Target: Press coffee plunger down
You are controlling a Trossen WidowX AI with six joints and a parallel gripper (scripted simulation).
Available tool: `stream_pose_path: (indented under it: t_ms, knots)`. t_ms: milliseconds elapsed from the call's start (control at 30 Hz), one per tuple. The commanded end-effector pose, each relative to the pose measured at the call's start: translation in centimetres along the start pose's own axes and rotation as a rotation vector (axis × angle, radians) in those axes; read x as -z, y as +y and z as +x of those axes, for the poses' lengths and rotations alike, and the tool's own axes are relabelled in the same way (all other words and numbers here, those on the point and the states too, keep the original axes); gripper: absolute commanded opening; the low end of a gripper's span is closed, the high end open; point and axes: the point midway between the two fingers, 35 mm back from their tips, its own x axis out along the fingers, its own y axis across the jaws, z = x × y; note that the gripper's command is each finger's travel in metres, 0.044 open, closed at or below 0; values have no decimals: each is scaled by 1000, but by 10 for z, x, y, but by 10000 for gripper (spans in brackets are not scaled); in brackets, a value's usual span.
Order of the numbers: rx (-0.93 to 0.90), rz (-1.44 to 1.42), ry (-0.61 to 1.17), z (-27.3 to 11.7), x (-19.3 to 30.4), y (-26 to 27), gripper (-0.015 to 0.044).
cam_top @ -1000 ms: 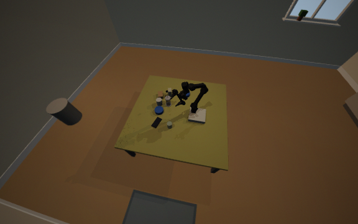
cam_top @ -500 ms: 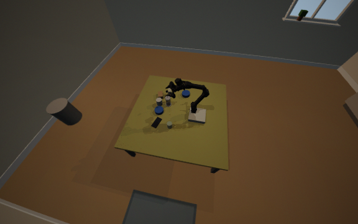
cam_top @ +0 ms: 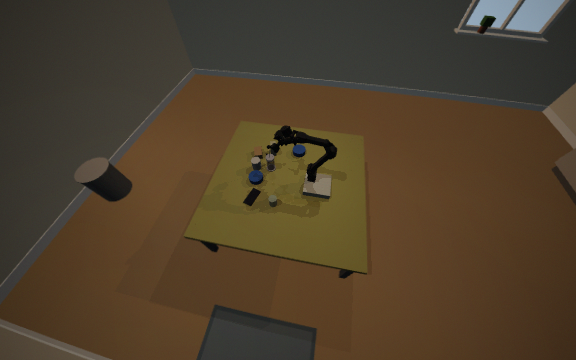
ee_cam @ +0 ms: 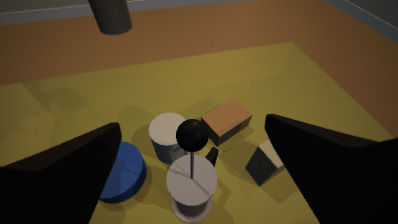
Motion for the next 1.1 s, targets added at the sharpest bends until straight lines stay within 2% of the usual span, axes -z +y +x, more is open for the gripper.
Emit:
stream_pose_path:
  t_ms: [0,1067]
  knots:
    - [9,13,12,15,30,-1,440]
    - [5,11,10,56,31,0,440]
